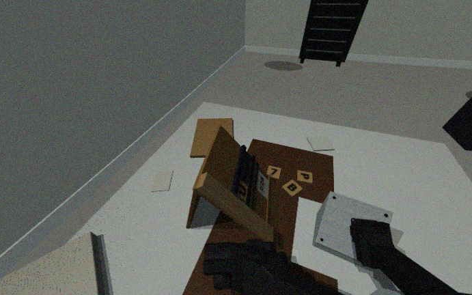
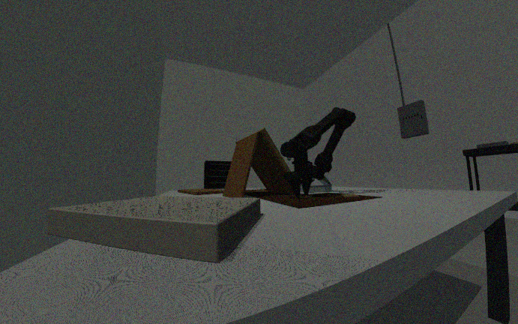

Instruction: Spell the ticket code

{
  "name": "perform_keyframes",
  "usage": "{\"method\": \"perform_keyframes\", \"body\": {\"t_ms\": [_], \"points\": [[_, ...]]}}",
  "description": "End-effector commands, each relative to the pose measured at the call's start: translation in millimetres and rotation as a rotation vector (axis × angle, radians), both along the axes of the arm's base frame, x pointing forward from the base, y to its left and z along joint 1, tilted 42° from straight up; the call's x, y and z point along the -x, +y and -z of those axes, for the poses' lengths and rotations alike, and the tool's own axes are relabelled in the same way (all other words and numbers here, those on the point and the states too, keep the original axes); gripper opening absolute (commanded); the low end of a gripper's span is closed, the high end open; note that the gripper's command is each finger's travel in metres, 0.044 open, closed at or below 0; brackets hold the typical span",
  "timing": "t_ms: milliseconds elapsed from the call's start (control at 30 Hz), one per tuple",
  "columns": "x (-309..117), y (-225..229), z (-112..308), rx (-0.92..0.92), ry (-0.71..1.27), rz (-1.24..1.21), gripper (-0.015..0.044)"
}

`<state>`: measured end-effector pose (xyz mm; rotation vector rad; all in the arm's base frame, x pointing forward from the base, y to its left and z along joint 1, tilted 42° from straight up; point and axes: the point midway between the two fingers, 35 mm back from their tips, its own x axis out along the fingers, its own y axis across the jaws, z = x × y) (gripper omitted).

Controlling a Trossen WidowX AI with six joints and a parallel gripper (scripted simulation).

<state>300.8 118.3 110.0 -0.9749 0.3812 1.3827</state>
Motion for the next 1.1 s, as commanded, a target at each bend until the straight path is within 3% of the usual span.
{"method": "perform_keyframes", "body": {"t_ms": [0,233,300,667,933,1067], "points": [[-0.5,-0.6,1.1,0.004,0.003,0.006,0.0340],[-0.6,-0.5,1.3,0.004,0.003,0.006,0.0340],[-0.6,-0.3,1.5,0.004,0.003,0.006,0.0287],[-0.6,-0.3,1.5,0.004,0.003,0.006,0.0214],[1.4,-3.9,-3.1,0.005,0.003,0.006,0.0004],[2.0,-5.6,-4.2,0.005,0.003,0.006,0.0000]]}}
